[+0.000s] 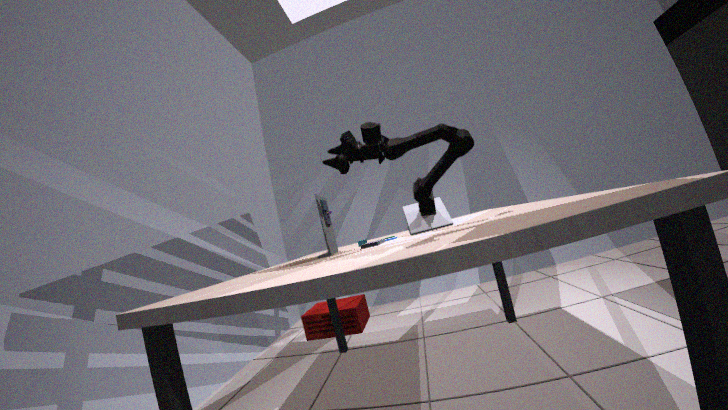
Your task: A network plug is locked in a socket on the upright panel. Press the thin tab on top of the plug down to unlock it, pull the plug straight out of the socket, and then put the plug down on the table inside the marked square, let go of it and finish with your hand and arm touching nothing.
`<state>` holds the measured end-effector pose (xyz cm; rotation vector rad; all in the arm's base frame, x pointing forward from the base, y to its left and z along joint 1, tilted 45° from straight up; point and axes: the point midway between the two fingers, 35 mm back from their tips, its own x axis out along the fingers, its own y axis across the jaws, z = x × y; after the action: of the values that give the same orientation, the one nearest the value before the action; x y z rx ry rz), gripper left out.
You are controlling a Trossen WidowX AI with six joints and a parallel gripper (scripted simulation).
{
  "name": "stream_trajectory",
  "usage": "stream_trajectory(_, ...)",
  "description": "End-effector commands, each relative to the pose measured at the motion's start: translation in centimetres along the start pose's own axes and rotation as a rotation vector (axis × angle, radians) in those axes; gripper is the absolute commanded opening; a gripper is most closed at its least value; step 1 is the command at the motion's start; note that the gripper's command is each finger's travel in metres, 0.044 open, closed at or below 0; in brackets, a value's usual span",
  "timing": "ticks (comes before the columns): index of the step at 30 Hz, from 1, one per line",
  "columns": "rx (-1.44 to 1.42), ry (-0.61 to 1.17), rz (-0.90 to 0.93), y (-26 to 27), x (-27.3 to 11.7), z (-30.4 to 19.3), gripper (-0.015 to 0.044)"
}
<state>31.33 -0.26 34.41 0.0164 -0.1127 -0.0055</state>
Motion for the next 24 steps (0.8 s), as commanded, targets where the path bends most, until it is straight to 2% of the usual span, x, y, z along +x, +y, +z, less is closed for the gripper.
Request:
stream_trajectory(1,-0.003,0.001,0.0,0.0,0.1,-0.1,0.0374)
stream_trajectory(9,-0.122,0.037,0.004,0.0,2.1,-4.1,0.0164)
stream_trajectory(24,-0.367,0.111,0.026,0.1,4.0,-12.5,0.0156)
